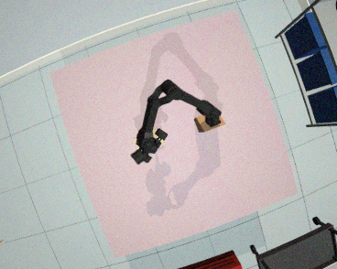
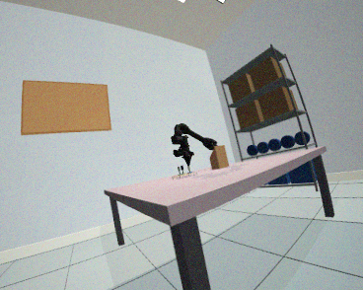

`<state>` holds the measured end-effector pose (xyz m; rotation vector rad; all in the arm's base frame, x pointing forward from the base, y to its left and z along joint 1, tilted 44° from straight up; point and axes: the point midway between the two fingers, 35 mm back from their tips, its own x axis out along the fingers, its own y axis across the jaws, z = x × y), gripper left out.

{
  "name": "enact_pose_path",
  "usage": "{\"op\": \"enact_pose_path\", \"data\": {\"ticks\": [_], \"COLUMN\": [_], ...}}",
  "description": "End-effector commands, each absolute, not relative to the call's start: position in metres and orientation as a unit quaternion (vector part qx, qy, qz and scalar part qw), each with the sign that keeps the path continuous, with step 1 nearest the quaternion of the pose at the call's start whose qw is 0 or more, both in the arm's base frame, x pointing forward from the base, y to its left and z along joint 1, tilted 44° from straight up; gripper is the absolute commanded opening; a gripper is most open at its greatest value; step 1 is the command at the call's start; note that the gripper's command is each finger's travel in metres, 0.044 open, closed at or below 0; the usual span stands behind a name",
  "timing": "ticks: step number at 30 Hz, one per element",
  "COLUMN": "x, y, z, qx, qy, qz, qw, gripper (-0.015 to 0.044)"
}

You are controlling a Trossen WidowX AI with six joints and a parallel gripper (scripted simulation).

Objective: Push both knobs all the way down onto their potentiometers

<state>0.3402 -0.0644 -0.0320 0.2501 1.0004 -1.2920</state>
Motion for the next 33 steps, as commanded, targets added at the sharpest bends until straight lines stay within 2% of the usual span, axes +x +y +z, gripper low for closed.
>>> {"op": "enact_pose_path", "data": {"ticks": [1,33], "x": [0.3399,0.3396], "y": [-0.0672,-0.0702], "z": [-0.0337,-0.0368], "qx": [0.109,0.109], "qy": [0.445,0.445], "qz": [-0.576,-0.576], "qw": [0.677,0.677], "gripper": [0.0000,0.0000]}}
